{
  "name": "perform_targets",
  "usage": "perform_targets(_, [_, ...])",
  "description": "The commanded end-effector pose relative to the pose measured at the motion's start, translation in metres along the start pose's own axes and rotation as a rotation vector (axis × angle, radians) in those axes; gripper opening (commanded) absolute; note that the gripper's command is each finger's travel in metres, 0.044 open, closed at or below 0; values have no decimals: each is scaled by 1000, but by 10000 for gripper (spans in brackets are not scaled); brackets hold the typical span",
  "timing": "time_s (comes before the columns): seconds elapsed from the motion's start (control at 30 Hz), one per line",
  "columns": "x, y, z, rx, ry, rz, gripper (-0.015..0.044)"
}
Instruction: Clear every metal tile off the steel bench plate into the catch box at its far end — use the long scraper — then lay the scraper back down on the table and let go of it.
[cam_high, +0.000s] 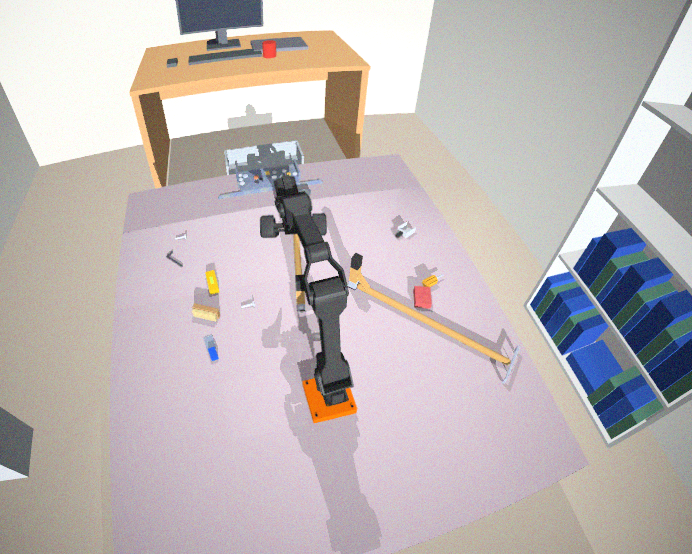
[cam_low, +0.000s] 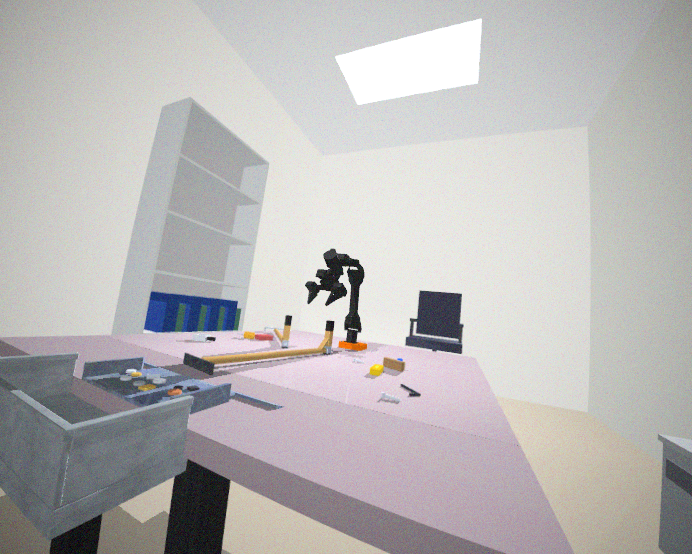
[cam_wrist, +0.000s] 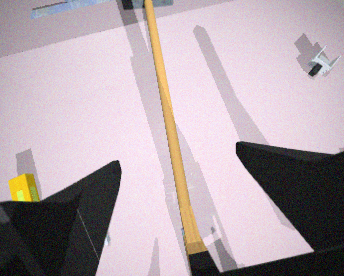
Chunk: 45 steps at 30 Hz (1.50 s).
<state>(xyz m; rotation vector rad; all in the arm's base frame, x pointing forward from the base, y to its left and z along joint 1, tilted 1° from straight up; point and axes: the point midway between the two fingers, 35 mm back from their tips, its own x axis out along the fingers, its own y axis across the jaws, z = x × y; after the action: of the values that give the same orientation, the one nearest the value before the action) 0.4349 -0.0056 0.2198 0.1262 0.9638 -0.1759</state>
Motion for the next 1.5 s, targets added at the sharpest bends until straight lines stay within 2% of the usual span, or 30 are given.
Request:
perform_targets(0.0, [-7,1,-8,2,-6,-4,440])
perform_targets(0.73, [-44,-1,-62,-5,-35,1,440])
perform_targets(1.47, [-65,-11,-122,-10,-65,8,440])
